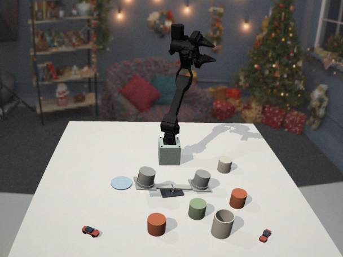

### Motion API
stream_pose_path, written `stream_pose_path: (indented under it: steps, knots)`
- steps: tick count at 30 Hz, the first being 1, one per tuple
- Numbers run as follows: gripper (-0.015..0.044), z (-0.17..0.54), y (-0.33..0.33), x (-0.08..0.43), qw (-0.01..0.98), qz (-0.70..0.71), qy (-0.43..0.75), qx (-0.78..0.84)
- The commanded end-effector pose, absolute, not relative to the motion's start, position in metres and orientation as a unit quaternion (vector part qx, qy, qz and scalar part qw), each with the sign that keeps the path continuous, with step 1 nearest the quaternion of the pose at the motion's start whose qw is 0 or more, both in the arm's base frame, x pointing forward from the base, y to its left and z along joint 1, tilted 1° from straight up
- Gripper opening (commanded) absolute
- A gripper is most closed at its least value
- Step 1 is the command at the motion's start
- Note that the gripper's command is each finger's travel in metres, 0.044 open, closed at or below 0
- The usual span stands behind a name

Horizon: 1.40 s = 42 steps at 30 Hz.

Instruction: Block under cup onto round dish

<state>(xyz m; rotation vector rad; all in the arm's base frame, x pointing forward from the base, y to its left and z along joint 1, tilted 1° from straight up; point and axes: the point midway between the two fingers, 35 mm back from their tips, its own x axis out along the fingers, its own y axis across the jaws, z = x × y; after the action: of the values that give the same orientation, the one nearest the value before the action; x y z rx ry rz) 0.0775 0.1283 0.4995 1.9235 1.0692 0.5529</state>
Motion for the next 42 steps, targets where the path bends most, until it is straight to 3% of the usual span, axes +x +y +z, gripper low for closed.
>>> stream_pose_path:
  steps: [1,23,42]
  knots:
    - [0.0426,0.499,0.128,0.078,0.425,0.221,0.426,0.768]
    - [0.0440,0.415,0.076,0.147,0.694,0.188,0.285,0.634]
    - [0.0440,0.317,0.028,0.178,0.872,0.110,0.256,0.402]
